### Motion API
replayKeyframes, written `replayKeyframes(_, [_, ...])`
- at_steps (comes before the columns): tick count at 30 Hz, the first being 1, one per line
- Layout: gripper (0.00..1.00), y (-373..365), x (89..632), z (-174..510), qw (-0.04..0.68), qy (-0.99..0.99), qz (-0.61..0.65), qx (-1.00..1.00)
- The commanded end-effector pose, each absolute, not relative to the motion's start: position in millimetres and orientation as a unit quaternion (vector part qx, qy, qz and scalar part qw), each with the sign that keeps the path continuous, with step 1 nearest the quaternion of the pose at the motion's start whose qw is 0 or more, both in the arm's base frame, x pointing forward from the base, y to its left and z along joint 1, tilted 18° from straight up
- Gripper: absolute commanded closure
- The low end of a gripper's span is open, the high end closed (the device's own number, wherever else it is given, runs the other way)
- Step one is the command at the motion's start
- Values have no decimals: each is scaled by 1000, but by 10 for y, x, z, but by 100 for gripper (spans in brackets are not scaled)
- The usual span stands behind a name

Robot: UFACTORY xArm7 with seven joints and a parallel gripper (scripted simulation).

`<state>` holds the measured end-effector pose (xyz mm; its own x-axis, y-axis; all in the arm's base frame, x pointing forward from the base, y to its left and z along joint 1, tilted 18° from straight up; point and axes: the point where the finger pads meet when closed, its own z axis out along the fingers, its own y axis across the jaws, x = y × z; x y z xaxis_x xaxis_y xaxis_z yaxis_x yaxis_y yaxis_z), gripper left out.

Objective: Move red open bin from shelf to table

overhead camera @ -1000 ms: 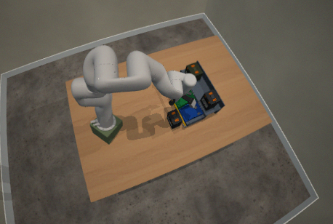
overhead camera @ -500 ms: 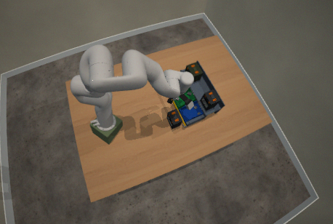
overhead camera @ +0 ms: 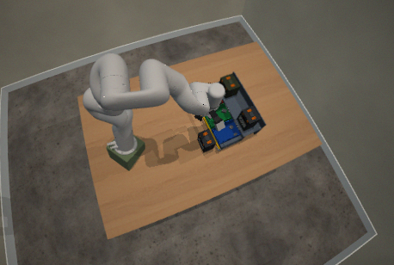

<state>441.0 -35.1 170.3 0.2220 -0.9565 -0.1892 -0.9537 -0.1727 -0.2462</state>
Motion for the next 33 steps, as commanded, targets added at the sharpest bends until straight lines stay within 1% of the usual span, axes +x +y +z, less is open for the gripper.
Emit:
replayKeyframes(1, [0, -356, 4419, 1716, 156, 630, -14, -761])
replayKeyframes(4, [0, -356, 4419, 1716, 156, 630, -14, -761])
replayKeyframes(9, [0, -355, 4418, 1744, 155, 685, -27, -711])
replayKeyframes(33, [0, -353, 4417, 1757, 155, 685, -27, -712])
